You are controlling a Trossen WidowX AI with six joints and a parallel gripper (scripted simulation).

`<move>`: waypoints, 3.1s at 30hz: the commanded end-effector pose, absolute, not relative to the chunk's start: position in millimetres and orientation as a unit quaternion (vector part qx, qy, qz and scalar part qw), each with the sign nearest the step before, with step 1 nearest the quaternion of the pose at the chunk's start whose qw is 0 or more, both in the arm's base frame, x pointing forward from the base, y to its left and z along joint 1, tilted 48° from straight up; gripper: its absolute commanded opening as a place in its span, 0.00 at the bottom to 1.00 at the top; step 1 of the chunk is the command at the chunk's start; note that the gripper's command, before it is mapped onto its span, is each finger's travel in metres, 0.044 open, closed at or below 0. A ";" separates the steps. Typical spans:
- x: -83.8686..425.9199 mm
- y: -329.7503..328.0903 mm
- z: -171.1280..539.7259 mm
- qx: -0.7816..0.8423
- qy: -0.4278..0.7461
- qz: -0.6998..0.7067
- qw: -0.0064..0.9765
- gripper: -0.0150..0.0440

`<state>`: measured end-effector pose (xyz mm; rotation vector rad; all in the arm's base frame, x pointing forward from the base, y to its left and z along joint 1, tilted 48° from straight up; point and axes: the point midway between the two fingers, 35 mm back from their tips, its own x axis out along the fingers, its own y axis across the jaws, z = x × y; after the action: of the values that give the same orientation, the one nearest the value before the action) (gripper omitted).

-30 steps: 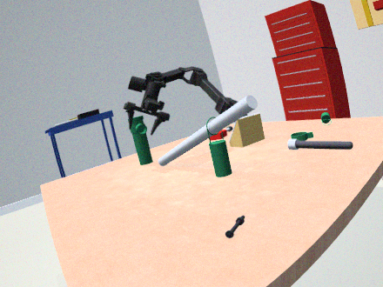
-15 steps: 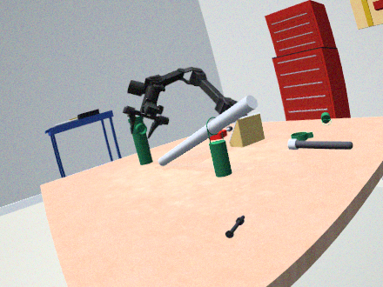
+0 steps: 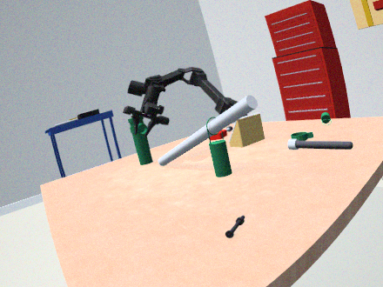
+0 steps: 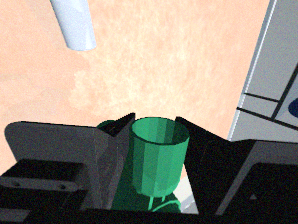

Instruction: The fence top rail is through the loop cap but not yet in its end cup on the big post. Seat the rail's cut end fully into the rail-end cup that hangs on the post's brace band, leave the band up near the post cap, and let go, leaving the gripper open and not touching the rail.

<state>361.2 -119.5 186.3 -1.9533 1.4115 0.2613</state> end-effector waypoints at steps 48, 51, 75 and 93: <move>345.2 -116.5 185.3 -0.774 0.520 0.178 0.313 0.25; 343.9 -116.5 185.1 -0.775 0.520 0.182 0.309 0.25; 346.9 -98.1 183.4 -0.774 0.519 0.186 0.311 0.97; 353.7 -37.3 173.0 -0.714 0.544 0.117 0.424 1.00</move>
<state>350.1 -56.3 177.0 -1.9397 1.3673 0.4192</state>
